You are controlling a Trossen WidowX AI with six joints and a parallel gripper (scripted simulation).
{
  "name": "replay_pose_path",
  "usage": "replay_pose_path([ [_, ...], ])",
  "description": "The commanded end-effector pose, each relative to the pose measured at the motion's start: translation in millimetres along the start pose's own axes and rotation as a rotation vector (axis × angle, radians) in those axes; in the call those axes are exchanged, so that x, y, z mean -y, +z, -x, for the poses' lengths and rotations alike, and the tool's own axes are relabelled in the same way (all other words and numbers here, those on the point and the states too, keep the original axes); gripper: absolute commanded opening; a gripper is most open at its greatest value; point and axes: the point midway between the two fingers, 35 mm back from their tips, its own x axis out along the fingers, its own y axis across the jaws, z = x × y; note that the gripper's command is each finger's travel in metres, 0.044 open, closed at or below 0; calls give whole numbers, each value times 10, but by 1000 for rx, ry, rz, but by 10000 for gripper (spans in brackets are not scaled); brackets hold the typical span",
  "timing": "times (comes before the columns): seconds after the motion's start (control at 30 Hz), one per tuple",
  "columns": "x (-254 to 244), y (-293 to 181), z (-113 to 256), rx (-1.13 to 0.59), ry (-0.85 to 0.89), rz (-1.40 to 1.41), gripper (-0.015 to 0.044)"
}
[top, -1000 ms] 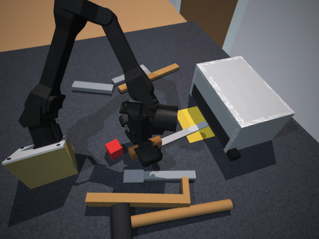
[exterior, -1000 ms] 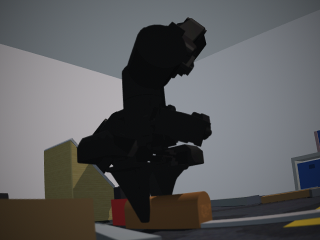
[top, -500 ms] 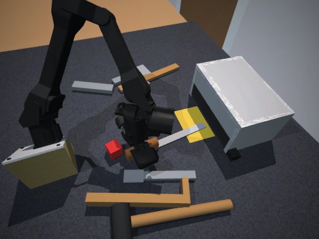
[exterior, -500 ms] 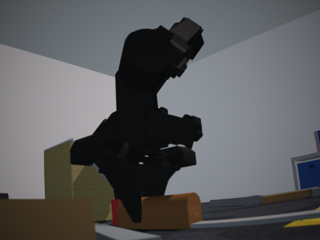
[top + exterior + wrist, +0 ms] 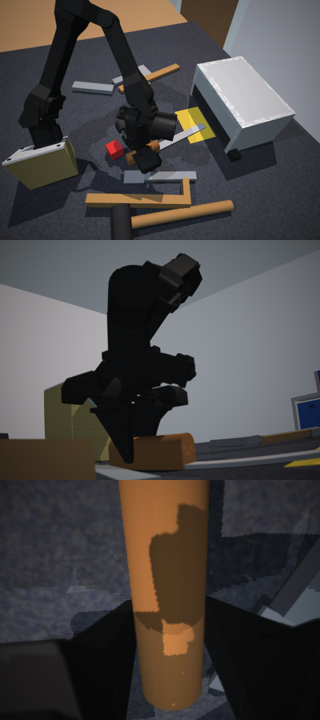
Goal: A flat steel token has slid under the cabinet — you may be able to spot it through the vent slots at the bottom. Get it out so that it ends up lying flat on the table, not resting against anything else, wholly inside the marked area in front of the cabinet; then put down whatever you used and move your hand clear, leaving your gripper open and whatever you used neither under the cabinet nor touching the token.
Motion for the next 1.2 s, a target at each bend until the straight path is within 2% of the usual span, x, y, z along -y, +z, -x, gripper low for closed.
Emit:
replay_pose_path([
  [0.0, 76, -6, 17, -3, -7, 9, 0],
  [1.17, 463, -85, 37, -5, -10, 41, 0],
])
